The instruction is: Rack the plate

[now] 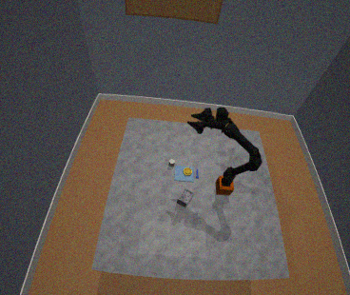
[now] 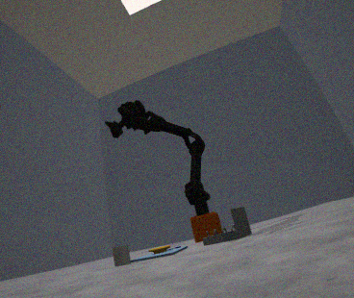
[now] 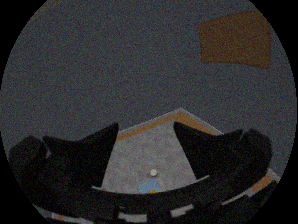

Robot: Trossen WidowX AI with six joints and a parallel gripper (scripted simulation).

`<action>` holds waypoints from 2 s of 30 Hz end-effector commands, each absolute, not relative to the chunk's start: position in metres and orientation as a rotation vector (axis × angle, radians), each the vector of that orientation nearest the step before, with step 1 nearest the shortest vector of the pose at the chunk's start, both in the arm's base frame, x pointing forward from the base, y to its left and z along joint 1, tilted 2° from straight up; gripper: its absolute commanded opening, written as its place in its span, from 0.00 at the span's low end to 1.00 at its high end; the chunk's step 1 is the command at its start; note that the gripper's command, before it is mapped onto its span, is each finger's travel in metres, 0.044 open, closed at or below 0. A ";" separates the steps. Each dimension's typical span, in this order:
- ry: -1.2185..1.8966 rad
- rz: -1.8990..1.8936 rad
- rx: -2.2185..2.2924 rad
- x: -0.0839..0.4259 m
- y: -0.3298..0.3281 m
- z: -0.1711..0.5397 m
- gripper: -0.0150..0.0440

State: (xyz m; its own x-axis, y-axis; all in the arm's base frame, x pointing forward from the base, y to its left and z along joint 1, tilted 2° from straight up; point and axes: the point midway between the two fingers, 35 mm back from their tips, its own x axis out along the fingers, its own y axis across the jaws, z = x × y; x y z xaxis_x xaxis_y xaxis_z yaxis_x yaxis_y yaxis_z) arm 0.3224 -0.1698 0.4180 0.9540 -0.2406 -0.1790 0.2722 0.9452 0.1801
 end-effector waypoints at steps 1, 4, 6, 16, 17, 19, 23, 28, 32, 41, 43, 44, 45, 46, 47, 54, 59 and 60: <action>0.288 -0.271 0.215 0.334 -0.171 0.379 0.93; 0.374 -0.272 0.218 0.339 -0.171 0.355 0.93; 0.432 -0.271 0.218 0.342 -0.169 0.339 0.93; 0.732 -0.247 0.197 0.345 -0.157 0.262 0.93; 0.763 -0.242 0.193 0.345 -0.155 0.255 0.93; 0.824 -0.233 0.185 0.343 -0.152 0.240 0.93; 0.948 -0.208 0.163 0.338 -0.144 0.213 0.93; 1.103 -0.170 0.129 0.328 -0.133 0.181 0.93; 1.228 -0.132 0.097 0.317 -0.123 0.159 0.93; 1.507 -0.025 0.009 0.287 -0.103 0.118 0.93; 1.563 0.000 -0.011 0.280 -0.099 0.111 0.93; 1.578 0.008 -0.017 0.278 -0.098 0.109 0.93; 1.583 0.010 -0.018 0.277 -0.098 0.109 0.93; 1.583 0.010 -0.018 0.277 -0.098 0.109 0.93; 1.583 0.010 -0.018 0.277 -0.098 0.109 0.93; 1.583 0.010 -0.019 0.282 -0.101 0.085 0.93; 1.583 0.010 -0.019 0.282 -0.105 0.004 0.93; 1.583 0.010 -0.019 0.281 -0.105 -0.003 0.93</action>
